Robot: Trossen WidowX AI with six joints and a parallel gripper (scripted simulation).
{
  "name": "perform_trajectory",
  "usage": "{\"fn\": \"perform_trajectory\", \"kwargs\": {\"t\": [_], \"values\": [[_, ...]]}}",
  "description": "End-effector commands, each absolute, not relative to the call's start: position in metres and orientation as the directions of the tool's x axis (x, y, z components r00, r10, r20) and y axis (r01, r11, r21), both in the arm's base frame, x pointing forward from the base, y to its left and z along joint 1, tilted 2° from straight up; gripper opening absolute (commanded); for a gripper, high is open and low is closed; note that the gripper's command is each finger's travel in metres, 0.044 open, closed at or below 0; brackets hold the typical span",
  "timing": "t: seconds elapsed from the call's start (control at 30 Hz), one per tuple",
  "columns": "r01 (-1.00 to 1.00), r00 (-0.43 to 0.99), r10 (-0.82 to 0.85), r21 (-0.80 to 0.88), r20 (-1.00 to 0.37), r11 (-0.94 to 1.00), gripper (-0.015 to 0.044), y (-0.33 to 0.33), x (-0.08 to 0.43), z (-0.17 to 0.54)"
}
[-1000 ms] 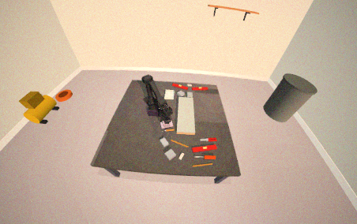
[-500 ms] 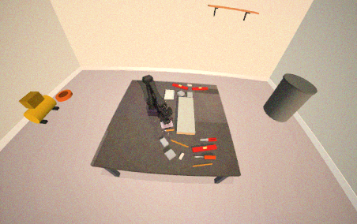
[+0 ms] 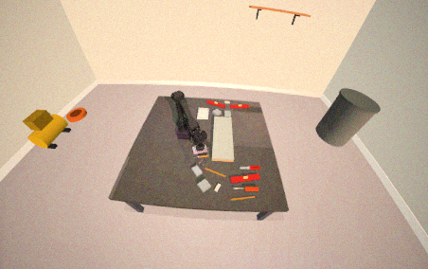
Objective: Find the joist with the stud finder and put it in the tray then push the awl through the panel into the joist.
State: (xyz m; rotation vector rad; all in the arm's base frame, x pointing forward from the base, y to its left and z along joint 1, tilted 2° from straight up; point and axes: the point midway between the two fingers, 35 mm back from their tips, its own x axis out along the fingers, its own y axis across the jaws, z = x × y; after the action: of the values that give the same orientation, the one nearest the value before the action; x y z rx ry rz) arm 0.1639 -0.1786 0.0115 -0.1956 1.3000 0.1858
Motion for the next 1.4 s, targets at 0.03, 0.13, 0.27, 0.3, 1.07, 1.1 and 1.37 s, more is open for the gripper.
{"fn": "perform_trajectory", "kwargs": {"t": [0.03, 0.13, 0.27, 0.3, 1.07, 1.1, 1.37], "values": [[-0.243, 0.256, 0.034, -0.030, -0.966, 0.970, 0.0440, -0.177, 0.163, 0.001], [-0.243, 0.256, 0.034, -0.030, -0.966, 0.970, 0.0440, -0.177, 0.163, -0.004], [-0.243, 0.256, 0.034, -0.030, -0.966, 0.970, 0.0440, -0.176, 0.162, -0.011], [-0.243, 0.256, 0.034, -0.030, -0.966, 0.970, 0.0440, -0.176, 0.162, -0.012], [-0.243, 0.255, 0.034, -0.030, -0.966, 0.970, 0.0255, -0.176, 0.161, -0.021], [-0.243, 0.255, 0.034, -0.030, -0.966, 0.970, 0.0248, -0.176, 0.161, -0.021], [-0.243, 0.255, 0.034, -0.030, -0.966, 0.970, 0.0195, -0.176, 0.161, -0.021]]}}
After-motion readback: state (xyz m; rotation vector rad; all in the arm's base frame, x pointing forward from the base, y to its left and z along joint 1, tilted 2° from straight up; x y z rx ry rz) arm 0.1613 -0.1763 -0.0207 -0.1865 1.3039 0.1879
